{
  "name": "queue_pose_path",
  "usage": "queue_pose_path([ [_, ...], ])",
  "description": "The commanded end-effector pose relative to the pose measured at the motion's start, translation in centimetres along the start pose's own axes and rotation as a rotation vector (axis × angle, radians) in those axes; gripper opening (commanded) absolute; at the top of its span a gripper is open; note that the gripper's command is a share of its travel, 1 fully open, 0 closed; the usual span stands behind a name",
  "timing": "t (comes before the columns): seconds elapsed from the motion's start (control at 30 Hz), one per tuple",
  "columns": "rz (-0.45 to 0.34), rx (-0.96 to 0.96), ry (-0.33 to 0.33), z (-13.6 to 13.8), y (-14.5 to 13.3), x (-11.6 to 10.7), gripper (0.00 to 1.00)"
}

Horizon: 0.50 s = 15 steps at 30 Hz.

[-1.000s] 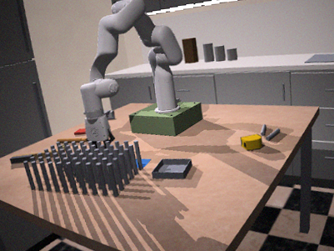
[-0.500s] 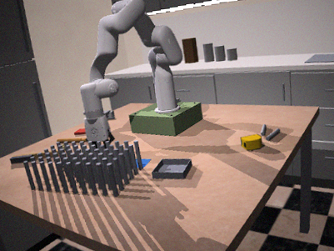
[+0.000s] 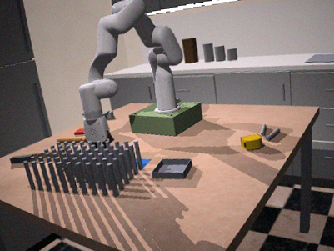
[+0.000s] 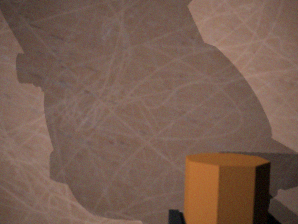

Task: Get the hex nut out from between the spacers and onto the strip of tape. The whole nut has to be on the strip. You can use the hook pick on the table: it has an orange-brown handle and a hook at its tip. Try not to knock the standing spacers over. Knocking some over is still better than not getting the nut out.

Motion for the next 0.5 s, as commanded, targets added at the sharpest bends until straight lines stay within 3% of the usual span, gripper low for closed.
queue_pose_path([
  [0.0, -0.004, 0.0, 0.001, -0.04, -0.14, -0.12, 0.0],
  [0.47, -0.004, 0.0, 0.001, -0.04, -0.14, 0.0, 0.0],
])
Point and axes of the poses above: the point where the finger pads meet when closed, its own x axis out along the fingers, its own z axis across the jaws, y = z × x, the point moved 9 cm from there along -x, back along the fingers, and after that the axes turned 4 degrees about x, right-handed, at the moved point
